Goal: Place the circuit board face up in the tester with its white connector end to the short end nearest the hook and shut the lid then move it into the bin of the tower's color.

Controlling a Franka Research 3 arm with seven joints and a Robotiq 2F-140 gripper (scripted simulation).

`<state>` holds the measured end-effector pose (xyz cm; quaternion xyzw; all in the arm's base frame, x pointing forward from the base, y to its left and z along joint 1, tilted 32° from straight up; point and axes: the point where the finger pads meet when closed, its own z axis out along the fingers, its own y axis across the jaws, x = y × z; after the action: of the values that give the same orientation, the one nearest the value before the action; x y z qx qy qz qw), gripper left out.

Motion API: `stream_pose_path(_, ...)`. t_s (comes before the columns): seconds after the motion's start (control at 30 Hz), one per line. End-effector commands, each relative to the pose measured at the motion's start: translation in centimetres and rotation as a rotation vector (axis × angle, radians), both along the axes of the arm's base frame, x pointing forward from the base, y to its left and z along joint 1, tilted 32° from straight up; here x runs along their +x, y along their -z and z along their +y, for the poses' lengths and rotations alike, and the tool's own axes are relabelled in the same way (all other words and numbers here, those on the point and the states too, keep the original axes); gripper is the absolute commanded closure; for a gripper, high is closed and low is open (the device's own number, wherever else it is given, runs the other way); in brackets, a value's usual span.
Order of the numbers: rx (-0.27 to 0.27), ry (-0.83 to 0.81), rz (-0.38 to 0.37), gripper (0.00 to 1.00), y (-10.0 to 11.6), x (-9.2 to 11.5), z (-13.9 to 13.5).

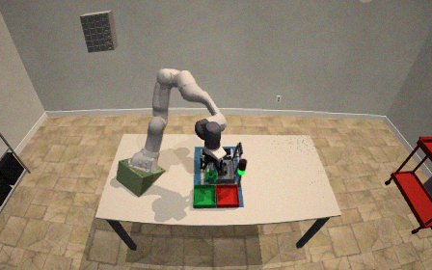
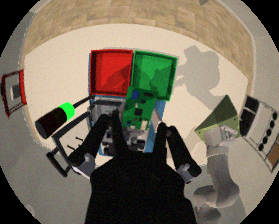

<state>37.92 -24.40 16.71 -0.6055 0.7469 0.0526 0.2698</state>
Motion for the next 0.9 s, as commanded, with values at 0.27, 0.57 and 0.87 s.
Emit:
stream_pose_path(0.27,-0.039,-0.078,-0.047,0.54,5.0,-2.2,-4.3)
stream_pose_path(0.57,-0.039,-0.078,-0.047,0.54,6.7,-3.0,-5.7)
stream_pose_path(0.87,-0.039,-0.078,-0.047,0.54,7.2,-3.3,-6.1)
